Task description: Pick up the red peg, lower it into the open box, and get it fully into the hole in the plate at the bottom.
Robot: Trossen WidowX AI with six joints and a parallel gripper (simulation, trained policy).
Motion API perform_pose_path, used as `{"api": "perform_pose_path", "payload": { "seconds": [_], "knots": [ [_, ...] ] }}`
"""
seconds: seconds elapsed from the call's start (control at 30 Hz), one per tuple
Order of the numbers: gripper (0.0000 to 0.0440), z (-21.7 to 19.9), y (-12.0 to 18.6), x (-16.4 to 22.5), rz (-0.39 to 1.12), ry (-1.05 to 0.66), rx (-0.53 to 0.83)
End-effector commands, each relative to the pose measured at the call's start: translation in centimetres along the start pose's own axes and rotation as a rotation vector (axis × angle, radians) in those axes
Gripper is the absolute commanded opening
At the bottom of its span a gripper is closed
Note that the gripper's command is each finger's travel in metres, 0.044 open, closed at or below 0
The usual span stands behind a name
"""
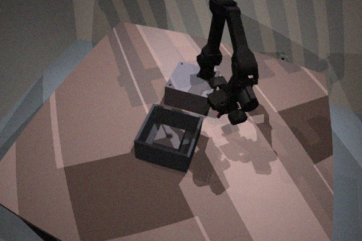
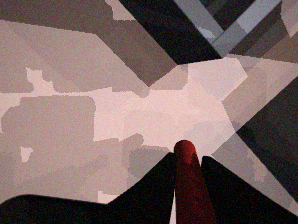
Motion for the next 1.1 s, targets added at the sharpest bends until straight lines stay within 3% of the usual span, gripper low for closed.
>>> {"api": "perform_pose_path", "payload": {
  "seconds": [0.0,0.5,1.07],
  "knots": [
    [0.0000,0.3,0.9,-1.0,-0.015,-0.023,-0.012],
    [0.0000,0.9,2.8,-7.6,-0.059,-0.176,-0.043],
    [0.0000,0.5,0.9,-16.1,-0.052,-0.235,-0.057]
  ]
}}
Point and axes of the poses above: the point midway between the two fingers, 35 mm back from their tips, its own y axis back along the fingers, its own z axis across the jaws, x = y × z, the point moved 3 cm from there along y, back along the fingers, and after that the axes turned 4 degrees about -y, right-handed, at the moved point
